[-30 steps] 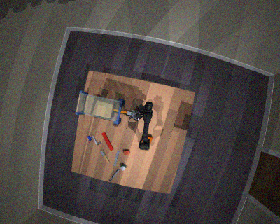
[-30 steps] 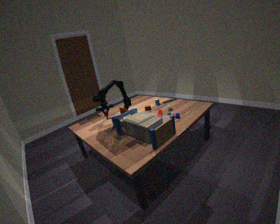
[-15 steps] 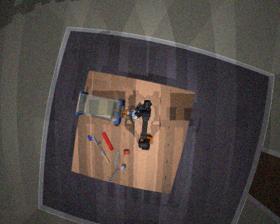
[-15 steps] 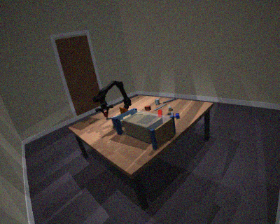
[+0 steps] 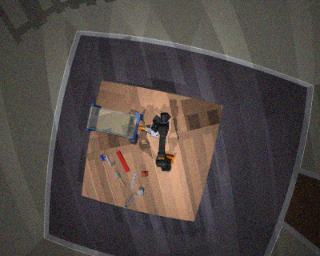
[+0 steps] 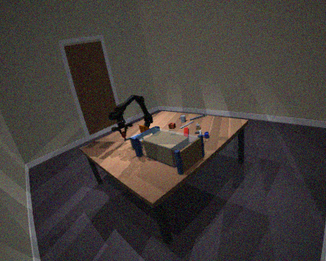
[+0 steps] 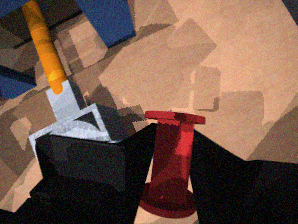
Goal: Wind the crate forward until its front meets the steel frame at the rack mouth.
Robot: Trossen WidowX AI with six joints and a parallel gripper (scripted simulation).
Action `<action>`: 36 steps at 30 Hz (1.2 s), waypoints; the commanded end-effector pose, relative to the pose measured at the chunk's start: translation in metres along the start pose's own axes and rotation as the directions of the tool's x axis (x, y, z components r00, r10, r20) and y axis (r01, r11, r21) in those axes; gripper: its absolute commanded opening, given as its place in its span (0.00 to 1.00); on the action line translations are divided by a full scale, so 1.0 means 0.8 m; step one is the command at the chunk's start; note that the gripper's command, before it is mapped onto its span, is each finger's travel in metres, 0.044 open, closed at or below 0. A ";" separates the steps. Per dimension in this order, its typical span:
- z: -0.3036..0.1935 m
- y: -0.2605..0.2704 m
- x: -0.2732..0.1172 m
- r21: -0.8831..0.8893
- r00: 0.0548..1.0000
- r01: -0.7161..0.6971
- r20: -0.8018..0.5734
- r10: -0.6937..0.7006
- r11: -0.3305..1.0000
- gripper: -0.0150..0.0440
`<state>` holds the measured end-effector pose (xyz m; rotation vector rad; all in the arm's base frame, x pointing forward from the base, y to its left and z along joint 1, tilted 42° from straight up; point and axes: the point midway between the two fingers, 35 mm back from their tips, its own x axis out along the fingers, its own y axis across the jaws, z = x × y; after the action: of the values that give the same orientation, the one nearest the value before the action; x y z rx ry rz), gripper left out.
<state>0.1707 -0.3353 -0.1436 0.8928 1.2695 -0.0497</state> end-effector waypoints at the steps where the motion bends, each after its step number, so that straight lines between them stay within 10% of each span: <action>1: 0.015 0.010 0.011 -0.016 1.000 -0.012 0.009 0.013 1.000 0.25; 36: 0.055 0.046 0.028 -0.017 1.000 -0.016 0.011 0.016 1.000 0.25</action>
<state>0.2077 -0.3365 -0.1446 0.8965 1.2753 -0.0733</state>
